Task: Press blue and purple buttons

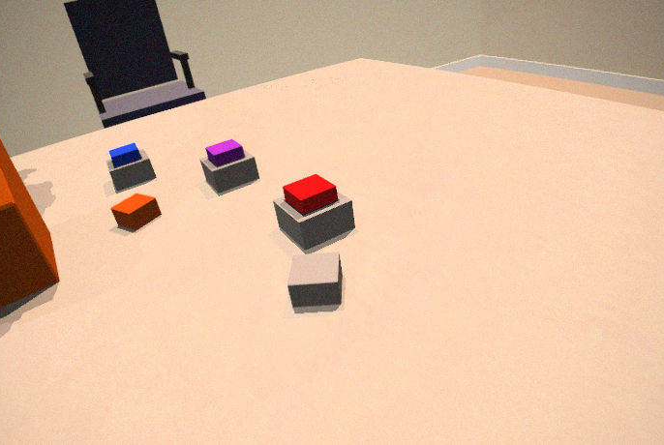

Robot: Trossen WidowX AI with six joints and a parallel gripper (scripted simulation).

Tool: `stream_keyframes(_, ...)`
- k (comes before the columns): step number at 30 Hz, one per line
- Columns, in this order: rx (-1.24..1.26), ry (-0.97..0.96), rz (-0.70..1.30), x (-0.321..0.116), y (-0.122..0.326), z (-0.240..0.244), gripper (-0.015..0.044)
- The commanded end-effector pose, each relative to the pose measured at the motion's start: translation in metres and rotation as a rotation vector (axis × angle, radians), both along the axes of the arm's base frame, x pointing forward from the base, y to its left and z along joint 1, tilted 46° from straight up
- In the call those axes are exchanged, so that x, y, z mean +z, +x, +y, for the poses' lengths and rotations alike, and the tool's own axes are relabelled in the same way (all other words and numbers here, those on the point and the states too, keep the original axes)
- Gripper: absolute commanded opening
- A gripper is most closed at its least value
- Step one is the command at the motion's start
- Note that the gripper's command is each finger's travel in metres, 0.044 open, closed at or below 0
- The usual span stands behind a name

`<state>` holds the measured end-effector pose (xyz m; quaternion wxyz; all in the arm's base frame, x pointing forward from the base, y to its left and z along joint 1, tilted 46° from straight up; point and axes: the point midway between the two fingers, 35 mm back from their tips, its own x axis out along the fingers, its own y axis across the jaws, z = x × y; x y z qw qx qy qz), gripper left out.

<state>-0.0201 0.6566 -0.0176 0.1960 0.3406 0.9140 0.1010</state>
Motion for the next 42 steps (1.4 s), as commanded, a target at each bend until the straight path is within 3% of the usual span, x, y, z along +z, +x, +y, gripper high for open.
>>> stream_keyframes(1,-0.009,-0.006,-0.009,-0.002,0.003,-0.001,0.04)
stream_keyframes(9,-0.237,-0.292,-0.374,-0.068,0.112,-0.066,0.04)
stream_keyframes(19,-0.123,-0.805,-0.832,-0.114,0.201,-0.251,0.04)
stream_keyframes(26,0.212,-1.135,-1.002,-0.099,0.218,-0.393,0.04)
stream_keyframes(33,0.725,-1.378,-1.013,-0.049,0.212,-0.524,0.04)
stream_keyframes(41,0.769,-1.39,-1.006,-0.044,0.21,-0.533,0.04)
stream_keyframes(42,0.769,-1.39,-1.007,-0.047,0.211,-0.535,0.0374)
